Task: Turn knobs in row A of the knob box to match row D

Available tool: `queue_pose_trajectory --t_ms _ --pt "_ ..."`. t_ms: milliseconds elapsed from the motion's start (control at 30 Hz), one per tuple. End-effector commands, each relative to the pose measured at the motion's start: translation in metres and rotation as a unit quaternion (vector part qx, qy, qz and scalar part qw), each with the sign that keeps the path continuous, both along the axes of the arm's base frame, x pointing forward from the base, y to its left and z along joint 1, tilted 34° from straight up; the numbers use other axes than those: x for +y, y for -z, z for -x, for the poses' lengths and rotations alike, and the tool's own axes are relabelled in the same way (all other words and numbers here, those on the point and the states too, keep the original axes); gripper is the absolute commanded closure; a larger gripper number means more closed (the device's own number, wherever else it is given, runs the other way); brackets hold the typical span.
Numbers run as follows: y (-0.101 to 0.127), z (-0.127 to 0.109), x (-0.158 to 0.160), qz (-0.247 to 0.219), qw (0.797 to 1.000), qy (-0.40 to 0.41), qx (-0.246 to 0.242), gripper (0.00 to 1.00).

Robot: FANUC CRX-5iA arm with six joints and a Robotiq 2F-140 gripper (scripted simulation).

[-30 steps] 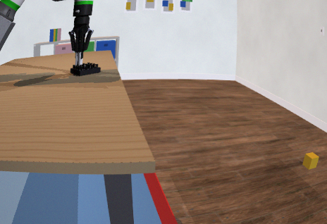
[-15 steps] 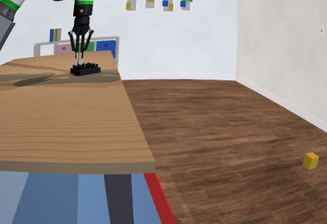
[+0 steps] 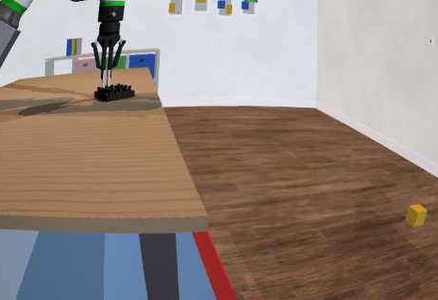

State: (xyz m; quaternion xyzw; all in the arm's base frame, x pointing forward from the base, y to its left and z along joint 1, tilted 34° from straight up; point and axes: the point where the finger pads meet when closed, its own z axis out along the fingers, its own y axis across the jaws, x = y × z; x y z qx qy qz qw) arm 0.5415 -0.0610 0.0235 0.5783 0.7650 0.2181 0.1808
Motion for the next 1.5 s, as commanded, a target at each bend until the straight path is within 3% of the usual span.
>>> queue_pose_trajectory --t_ms 0,667,1467 --pt "0.0000 -0.0001 -0.0002 0.022 0.999 -0.037 -0.014 0.95" --pt "0.0000 -0.0001 -0.0002 0.079 0.989 -0.126 -0.027 0.95" --pt "0.0000 -0.0001 -0.0002 0.087 0.986 -0.138 -0.029 0.95"
